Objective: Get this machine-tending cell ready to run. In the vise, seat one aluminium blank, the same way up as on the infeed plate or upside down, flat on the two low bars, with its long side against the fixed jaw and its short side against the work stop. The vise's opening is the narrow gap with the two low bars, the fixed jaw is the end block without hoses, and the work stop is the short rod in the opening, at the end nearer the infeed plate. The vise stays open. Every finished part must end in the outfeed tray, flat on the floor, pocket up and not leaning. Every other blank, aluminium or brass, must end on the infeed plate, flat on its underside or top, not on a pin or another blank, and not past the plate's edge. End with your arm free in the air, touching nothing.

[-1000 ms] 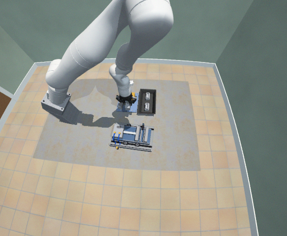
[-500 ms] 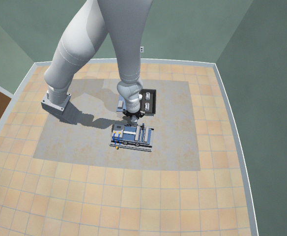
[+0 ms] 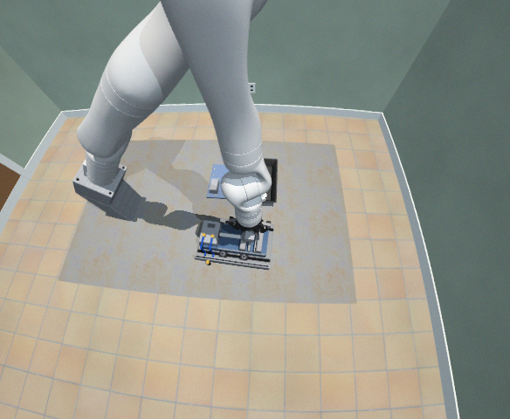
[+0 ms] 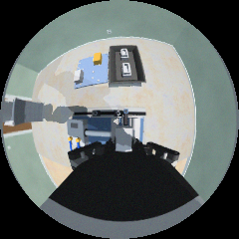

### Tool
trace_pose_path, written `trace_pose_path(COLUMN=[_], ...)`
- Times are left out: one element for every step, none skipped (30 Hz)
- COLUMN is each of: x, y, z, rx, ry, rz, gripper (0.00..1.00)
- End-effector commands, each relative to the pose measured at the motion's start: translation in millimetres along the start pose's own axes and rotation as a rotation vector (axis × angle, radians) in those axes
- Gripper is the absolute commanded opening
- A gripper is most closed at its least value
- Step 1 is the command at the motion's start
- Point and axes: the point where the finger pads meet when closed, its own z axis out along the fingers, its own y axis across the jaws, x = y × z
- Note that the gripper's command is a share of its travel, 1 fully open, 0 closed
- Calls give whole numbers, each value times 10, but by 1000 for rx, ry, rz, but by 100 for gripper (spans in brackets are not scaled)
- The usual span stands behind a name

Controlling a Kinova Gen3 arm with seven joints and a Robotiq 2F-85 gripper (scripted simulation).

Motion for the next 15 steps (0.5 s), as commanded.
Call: trace_pose_path(x=[-68, -77, -82, -85, -87, -87, -87, -87, -87, -87, -87, -87, -87, -87, -87], y=[38, 43, 46, 47, 48, 48, 48, 48, 48, 48, 48, 48, 48, 48, 48], z=[-1, -1, -1, -2, -2, -2, -2, -2, -2, -2, -2, -2, -2, -2, -2], rx=[-2, -2, -2, -2, -2, -2, -2, -2, -2, -2, -2, -2, -2, -2, -2], ry=[-5, -5, -5, -5, -5, -5, -5, -5, -5, -5, -5, -5, -5, -5, -5], rz=[5, 5, 5, 5, 5, 5, 5, 5, 5, 5, 5, 5, 5, 5, 5], gripper=[0, 0, 0, 0, 0, 0, 0, 0, 0, 0, 0, 0, 0, 0, 0])
